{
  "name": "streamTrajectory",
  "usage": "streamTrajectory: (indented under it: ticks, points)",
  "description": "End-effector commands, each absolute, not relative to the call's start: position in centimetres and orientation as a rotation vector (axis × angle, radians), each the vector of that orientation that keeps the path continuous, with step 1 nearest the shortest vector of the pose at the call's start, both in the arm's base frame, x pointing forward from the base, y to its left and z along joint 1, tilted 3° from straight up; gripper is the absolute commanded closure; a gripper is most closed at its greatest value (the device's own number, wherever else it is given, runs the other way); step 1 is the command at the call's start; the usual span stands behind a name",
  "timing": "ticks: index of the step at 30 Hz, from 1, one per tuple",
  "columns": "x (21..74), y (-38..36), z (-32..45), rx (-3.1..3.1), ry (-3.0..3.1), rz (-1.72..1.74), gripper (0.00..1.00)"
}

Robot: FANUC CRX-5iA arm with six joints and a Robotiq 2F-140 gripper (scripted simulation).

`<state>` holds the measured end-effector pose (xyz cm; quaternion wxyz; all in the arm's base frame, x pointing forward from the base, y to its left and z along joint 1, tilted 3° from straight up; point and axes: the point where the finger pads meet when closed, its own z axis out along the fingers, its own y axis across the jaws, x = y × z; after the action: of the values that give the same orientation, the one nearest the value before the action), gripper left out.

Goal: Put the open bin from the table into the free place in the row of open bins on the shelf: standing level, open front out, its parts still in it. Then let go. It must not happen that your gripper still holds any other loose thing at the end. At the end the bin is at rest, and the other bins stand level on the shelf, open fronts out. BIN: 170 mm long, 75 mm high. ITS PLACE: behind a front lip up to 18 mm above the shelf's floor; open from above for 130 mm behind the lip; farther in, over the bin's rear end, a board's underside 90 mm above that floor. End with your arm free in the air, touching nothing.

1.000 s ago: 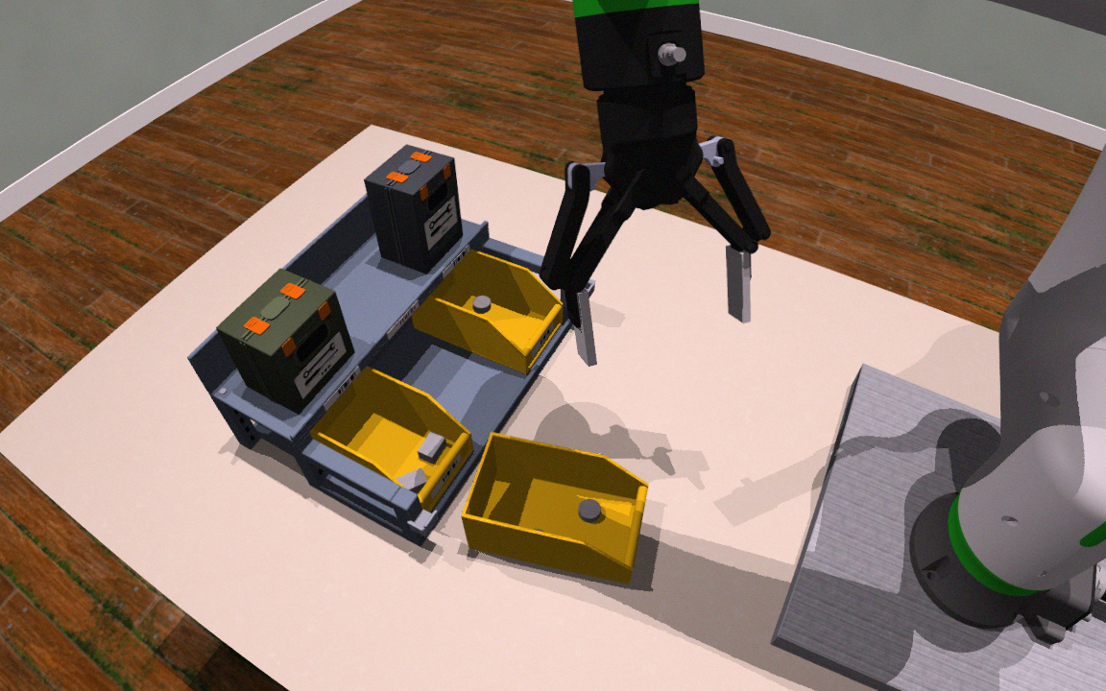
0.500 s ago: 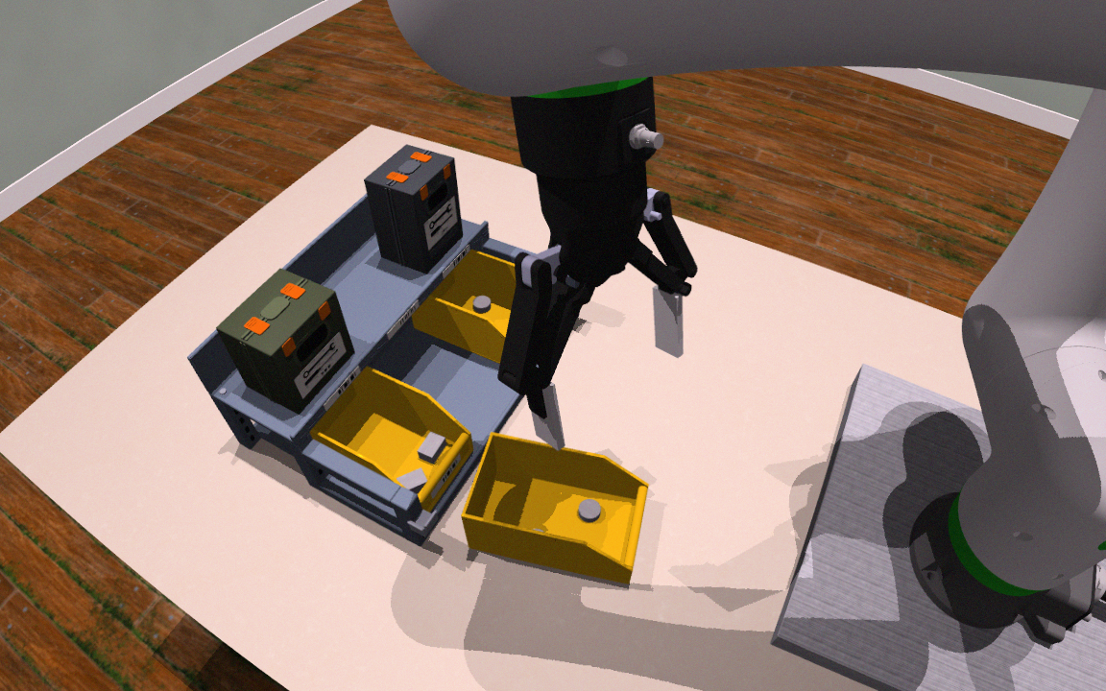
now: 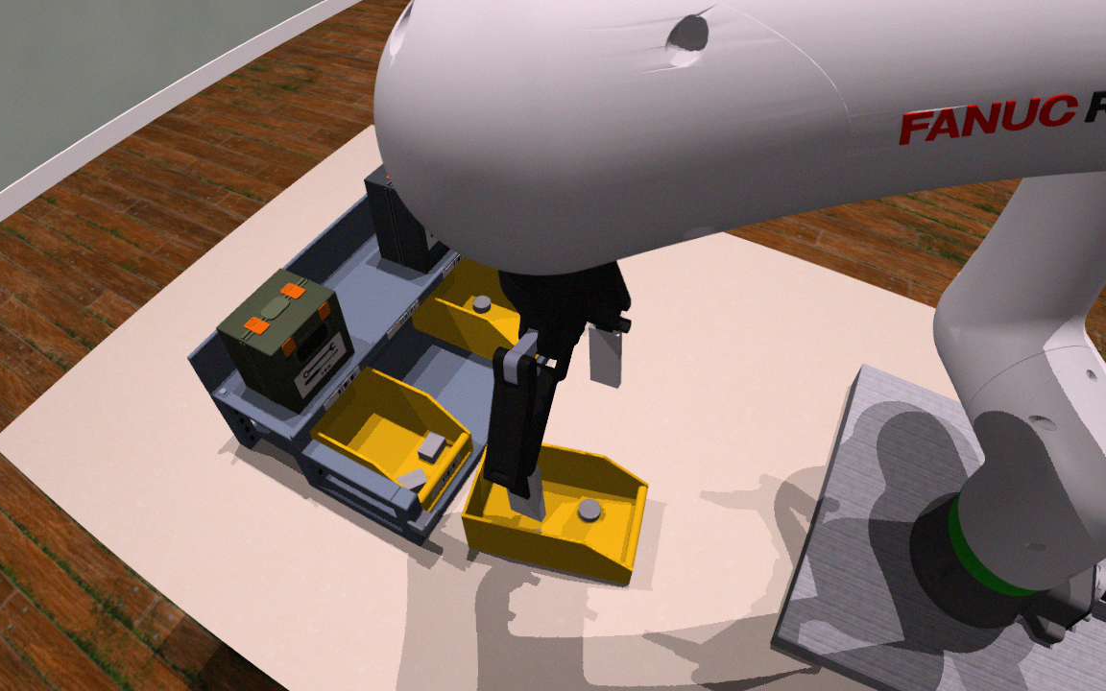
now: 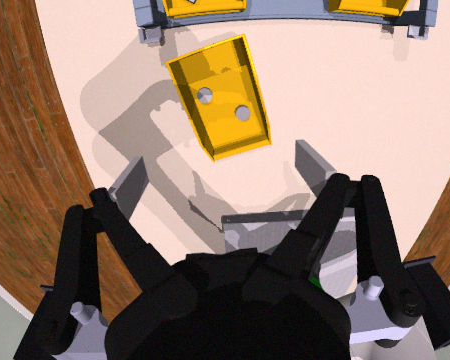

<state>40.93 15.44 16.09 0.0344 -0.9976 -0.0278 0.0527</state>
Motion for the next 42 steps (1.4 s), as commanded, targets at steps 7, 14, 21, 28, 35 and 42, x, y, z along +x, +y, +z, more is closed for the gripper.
streamTrajectory:
  ticks: [7,14,21,28,35,42]
  points:
    - [41.2,18.0,15.8,-3.071,-0.317,0.064,0.00]
    - [41.3,19.0,15.8,-3.067,-0.401,0.032,0.00]
    - [41.3,19.3,15.8,-3.065,-0.426,0.023,0.00]
    - [41.3,19.4,15.8,-3.064,-0.432,0.021,1.00]
    - [41.3,19.4,15.8,-3.064,-0.432,0.021,1.00]
    - [41.3,19.4,15.8,-3.064,-0.432,0.021,1.00]
